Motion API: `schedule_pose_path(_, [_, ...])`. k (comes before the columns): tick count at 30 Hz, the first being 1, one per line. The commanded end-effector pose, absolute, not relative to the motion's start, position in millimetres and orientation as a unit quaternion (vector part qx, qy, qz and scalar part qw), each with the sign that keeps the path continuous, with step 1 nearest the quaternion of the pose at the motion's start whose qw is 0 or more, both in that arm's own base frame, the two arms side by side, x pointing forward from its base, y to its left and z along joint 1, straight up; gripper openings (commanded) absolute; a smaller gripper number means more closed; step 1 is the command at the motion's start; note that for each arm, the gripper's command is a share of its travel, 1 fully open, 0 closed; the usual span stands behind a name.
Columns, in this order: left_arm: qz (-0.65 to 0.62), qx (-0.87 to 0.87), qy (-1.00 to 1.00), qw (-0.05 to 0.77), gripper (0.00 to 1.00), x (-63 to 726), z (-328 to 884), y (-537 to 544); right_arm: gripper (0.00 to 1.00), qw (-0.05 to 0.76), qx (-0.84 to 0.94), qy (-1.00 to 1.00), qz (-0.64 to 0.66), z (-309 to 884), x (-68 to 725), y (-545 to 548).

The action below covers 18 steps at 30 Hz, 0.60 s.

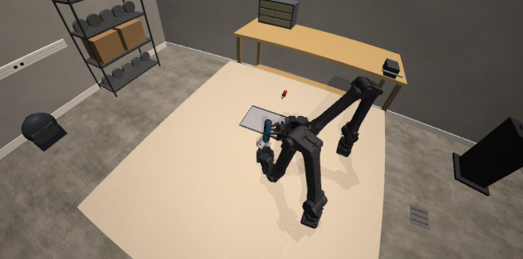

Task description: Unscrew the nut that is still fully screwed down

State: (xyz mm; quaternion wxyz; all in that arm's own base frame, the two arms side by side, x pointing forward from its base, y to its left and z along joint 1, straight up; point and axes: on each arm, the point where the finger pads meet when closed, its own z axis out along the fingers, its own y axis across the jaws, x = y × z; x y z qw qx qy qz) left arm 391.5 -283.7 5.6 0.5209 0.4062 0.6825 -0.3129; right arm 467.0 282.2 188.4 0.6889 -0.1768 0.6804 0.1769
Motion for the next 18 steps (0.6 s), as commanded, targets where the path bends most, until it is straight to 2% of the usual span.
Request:
schedule_pose_path(1, [-0.315, 0.411, 0.666, 0.536, 0.59, 391.4, 19.5, -290.9, 0.42, 0.710, -0.176, 0.656, 0.184, 210.3, 466.6, 289.4])
schedule_pose_path(18, [-0.315, 0.411, 0.666, 0.536, 0.59, 391.4, 19.5, -290.9, 0.42, 0.710, -0.176, 0.657, 0.184, 208.5, 466.2, 289.1])
